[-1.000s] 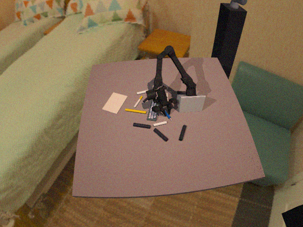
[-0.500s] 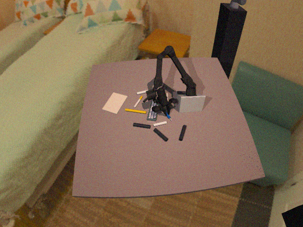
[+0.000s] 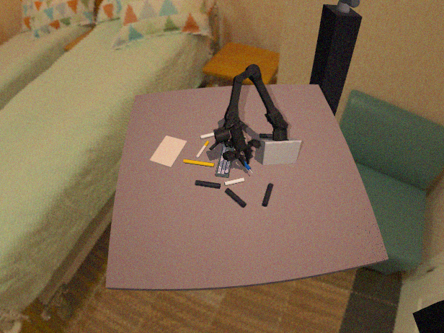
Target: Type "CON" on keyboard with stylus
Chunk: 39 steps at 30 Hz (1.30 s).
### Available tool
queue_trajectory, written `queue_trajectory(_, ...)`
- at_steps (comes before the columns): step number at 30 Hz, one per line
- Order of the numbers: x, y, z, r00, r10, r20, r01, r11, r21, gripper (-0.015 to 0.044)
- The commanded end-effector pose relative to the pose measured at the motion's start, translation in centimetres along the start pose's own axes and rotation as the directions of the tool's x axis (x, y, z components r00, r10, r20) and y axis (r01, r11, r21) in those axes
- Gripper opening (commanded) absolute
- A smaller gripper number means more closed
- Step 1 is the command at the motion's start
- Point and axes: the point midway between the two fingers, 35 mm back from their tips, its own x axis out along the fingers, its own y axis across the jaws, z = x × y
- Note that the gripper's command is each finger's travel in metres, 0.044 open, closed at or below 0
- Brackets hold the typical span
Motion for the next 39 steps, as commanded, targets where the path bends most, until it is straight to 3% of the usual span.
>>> queue_trajectory(1,-1.6,0.1,-0.8,1.000,0.012,-0.002,-0.012,1.000,0.007,0.0000)
queue_trajectory(11,-1.3,0.0,-0.6,1.000,0.010,-0.004,-0.010,1.000,-0.017,0.0000)
queue_trajectory(21,-2.6,0.4,0.2,0.991,0.111,-0.070,-0.126,0.958,-0.257,0.0000)
queue_trajectory(39,-5.0,0.9,1.9,0.939,0.314,-0.140,-0.327,0.690,-0.645,0.0000)
